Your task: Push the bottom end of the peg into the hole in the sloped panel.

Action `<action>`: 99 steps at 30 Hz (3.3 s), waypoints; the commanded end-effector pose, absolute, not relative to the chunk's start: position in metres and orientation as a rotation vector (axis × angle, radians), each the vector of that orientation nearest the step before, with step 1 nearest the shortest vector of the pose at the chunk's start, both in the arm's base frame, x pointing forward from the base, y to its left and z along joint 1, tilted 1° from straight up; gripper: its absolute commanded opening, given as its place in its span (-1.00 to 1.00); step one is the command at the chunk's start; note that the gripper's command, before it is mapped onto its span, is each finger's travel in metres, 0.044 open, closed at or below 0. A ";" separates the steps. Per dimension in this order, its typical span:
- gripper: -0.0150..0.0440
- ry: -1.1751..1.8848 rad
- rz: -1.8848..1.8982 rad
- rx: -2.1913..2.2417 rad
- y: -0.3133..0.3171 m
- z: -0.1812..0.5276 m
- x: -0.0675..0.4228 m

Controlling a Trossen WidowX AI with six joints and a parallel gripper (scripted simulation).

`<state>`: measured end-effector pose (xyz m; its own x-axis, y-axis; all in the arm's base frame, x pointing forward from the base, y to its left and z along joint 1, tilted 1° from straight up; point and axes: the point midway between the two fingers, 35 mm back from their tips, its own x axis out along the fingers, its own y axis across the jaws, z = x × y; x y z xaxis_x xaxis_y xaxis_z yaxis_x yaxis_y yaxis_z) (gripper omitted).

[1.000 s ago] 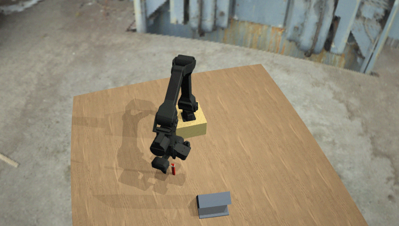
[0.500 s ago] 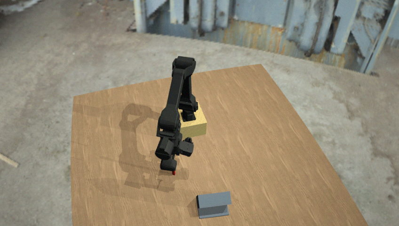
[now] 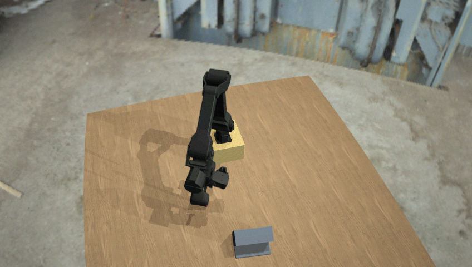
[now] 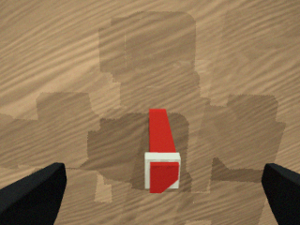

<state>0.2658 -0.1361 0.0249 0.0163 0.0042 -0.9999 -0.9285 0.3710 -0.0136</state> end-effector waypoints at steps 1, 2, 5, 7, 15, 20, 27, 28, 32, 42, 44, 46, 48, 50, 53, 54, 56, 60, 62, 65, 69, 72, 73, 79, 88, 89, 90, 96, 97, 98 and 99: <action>1.00 1.352 0.921 -0.933 -0.137 0.019 0.265; 1.00 1.352 0.921 -0.933 -0.137 0.017 0.265; 1.00 1.352 0.921 -0.933 -0.137 0.012 0.266; 1.00 1.352 0.921 -0.933 -0.136 0.009 0.266; 1.00 1.352 0.922 -0.933 -0.136 -0.004 0.265; 1.00 1.352 0.922 -0.933 -0.136 -0.012 0.265; 0.64 1.349 0.920 -0.928 -0.135 -0.012 0.265; 0.56 1.349 0.920 -0.928 -0.135 -0.012 0.265; 0.20 1.349 0.920 -0.928 -0.135 -0.012 0.265; -0.43 1.349 0.920 -0.928 -0.135 -0.012 0.265; -0.47 1.349 0.920 -0.928 -0.135 -0.012 0.265; -0.49 1.349 0.920 -0.928 -0.135 -0.012 0.265; -0.49 1.349 0.920 -0.928 -0.135 -0.012 0.265; -0.49 1.349 0.920 -0.928 -0.135 -0.012 0.265; -0.49 1.349 0.920 -0.928 -0.136 -0.007 0.266; -0.49 1.349 0.920 -0.928 -0.136 -0.003 0.266; -0.49 1.350 0.920 -0.929 -0.136 0.006 0.267; -0.49 1.351 0.920 -0.931 -0.136 0.029 0.267; -0.49 1.351 0.921 -0.931 -0.136 0.039 0.267; -0.49 1.351 0.921 -0.932 -0.136 0.053 0.267; -0.49 1.352 0.921 -0.933 -0.136 0.067 0.267; -0.49 1.353 0.912 -0.932 -0.135 0.067 0.268; -0.49 1.353 0.906 -0.932 -0.135 0.066 0.269; -0.49 1.357 0.853 -0.928 -0.131 0.063 0.273; -0.49 1.358 0.772 -0.918 -0.126 0.057 0.278; -0.49 1.358 0.763 -0.917 -0.125 0.057 0.279; -0.49 1.357 0.753 -0.916 -0.125 0.056 0.280; -0.49 1.353 0.700 -0.907 -0.121 0.053 0.284; -0.49 1.352 0.691 -0.905 -0.120 0.052 0.284; -0.49 1.351 0.682 -0.903 -0.120 0.052 0.285; -0.49 1.350 0.673 -0.902 -0.119 0.051 0.285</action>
<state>0.2842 -0.1199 0.0523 0.1167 -0.0797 -0.9900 -0.8549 0.4993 -0.1409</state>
